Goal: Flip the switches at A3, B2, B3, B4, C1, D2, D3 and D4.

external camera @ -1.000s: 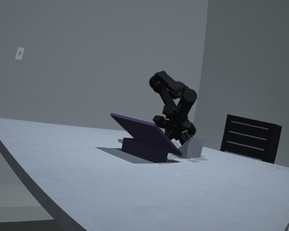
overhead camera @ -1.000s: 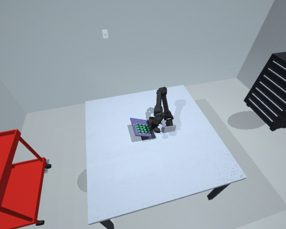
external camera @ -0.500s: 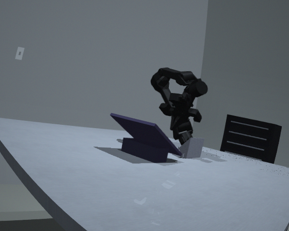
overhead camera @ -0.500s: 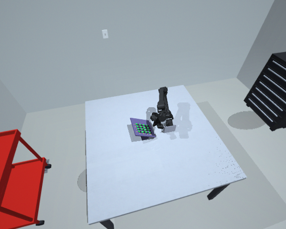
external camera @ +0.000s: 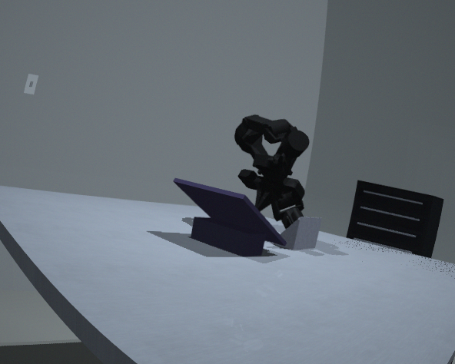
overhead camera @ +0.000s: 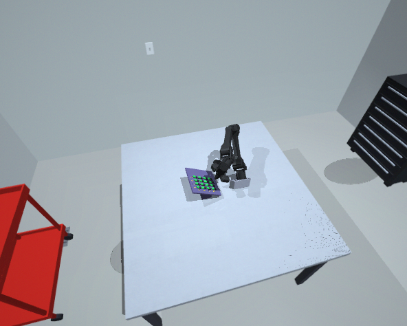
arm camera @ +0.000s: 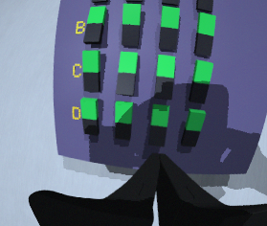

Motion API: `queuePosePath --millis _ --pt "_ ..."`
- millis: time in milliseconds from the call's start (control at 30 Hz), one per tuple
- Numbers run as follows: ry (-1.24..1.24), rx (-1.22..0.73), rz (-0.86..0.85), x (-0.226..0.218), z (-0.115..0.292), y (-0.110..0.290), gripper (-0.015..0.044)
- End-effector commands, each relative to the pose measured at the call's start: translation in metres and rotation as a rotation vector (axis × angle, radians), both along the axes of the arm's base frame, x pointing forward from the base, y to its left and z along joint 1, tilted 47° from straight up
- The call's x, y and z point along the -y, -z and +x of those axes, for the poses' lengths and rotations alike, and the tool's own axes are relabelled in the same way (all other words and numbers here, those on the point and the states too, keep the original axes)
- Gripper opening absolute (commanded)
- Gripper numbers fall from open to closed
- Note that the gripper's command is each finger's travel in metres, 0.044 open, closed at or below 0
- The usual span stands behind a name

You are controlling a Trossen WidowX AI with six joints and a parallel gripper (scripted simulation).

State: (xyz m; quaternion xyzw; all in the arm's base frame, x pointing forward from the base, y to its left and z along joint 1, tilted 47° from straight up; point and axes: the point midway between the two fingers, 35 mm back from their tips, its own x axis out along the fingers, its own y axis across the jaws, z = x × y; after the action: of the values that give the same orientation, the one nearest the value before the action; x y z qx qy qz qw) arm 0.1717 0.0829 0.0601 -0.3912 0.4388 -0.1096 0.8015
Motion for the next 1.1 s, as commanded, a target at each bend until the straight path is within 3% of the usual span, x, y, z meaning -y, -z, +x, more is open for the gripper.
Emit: queuePosePath --millis 0,1067 --pt "-0.011 0.011 0.002 0.003 0.004 0.002 0.0000" --pt "-0.011 0.013 0.002 0.016 0.018 0.017 0.0000"
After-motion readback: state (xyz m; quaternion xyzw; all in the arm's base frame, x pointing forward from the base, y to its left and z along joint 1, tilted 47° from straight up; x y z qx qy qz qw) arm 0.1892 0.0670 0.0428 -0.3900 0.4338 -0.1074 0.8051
